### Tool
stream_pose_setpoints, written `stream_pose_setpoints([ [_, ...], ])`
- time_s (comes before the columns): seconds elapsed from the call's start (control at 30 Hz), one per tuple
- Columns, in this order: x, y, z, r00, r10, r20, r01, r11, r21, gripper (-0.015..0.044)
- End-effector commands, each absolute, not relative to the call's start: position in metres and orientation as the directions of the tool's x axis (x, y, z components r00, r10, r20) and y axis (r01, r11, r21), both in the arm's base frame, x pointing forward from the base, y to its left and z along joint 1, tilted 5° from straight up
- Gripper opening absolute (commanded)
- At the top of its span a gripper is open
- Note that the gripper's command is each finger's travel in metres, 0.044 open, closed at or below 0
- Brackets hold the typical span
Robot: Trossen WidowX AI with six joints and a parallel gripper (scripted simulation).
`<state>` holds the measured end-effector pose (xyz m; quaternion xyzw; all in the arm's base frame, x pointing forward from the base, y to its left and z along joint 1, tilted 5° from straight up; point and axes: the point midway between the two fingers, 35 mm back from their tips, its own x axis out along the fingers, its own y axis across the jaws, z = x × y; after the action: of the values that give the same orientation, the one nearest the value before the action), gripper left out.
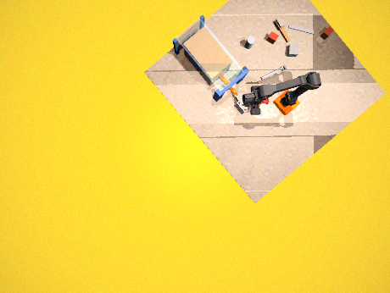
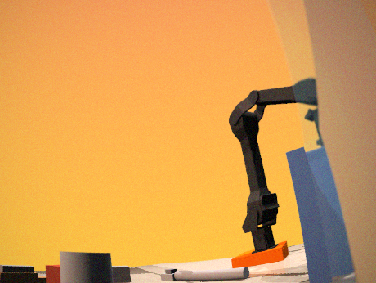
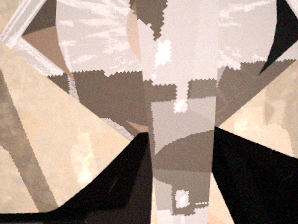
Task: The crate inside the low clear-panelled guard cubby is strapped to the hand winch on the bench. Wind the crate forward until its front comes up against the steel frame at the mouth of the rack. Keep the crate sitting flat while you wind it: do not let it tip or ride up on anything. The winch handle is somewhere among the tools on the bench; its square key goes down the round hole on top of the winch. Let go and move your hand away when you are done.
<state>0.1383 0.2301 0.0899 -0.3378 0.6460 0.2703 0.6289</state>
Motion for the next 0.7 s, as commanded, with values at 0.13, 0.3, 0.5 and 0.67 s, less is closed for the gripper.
stream_pose_setpoints([
  [0.13, 0.1366, 0.2309, 0.0857, 0.011, -0.097, -0.995, -0.758, 0.648, -0.072, 0.0000],
  [0.3, 0.1353, 0.2322, 0.0855, 0.009, -0.094, -0.996, -0.730, 0.680, -0.070, 0.0000],
  [0.5, 0.1346, 0.2328, 0.0856, 0.007, -0.092, -0.996, -0.715, 0.696, -0.070, 0.0000],
  [0.67, 0.1354, 0.2321, 0.0857, 0.009, -0.094, -0.996, -0.730, 0.680, -0.071, 0.0000],
])
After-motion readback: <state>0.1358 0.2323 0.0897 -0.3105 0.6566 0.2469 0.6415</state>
